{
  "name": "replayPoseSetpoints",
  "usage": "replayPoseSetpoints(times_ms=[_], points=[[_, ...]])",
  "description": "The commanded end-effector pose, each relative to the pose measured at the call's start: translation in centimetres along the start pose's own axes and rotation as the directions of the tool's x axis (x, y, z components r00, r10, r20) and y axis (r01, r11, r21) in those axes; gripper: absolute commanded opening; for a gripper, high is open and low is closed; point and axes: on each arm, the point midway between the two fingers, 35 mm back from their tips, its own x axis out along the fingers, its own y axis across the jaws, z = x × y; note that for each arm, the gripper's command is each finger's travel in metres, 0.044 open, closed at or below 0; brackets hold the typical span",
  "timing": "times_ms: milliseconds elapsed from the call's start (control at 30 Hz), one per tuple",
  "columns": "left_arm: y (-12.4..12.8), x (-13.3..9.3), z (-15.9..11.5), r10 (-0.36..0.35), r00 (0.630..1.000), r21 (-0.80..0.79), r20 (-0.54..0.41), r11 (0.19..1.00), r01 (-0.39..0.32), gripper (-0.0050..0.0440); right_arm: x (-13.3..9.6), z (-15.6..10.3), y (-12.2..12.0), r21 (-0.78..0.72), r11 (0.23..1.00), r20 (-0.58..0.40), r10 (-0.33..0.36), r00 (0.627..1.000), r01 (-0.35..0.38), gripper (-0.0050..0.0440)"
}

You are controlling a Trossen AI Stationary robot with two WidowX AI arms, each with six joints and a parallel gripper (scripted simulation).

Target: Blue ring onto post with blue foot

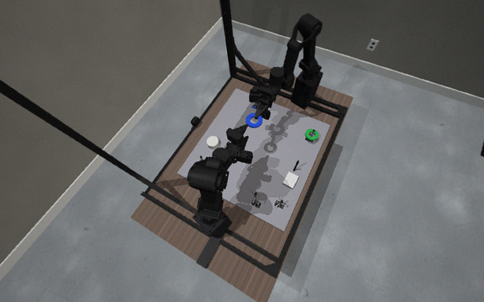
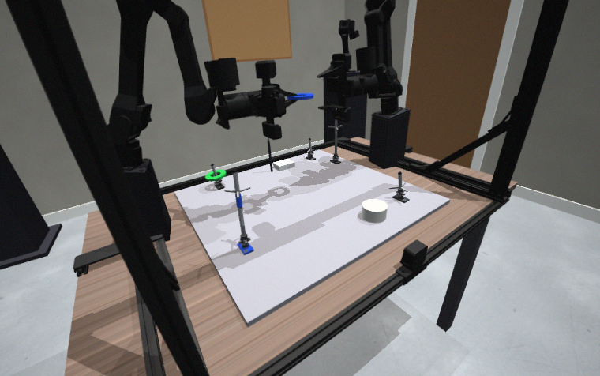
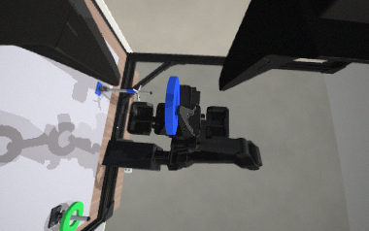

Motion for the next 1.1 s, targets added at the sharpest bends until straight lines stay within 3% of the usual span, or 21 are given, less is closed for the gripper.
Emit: replayPoseSetpoints(times_ms=[0, 1033, 1067], points=[[0.1, 0.0, 0.0, 0.003, 1.000, 0.001, -0.003, 1.000, -0.003, 0.0000, 0.7, -0.1, 0.0, 0.004, 1.000, 0.001, 0.001, 1.000, -0.001, 0.0400], [0.1, 0.0, 0.0, 0.003, 1.000, 0.001, -0.003, 1.000, -0.003, 0.0000, 4.9, -0.3, 0.0, 0.004, 1.000, 0.003, 0.019, 1.000, -0.019, 0.0400], [0.1, 0.0, 0.0, 0.003, 1.000, 0.001, -0.003, 1.000, -0.003, 0.0000, 4.9, -0.3, 0.0, 0.004, 1.000, 0.003, 0.019, 1.000, -0.019, 0.0376]])
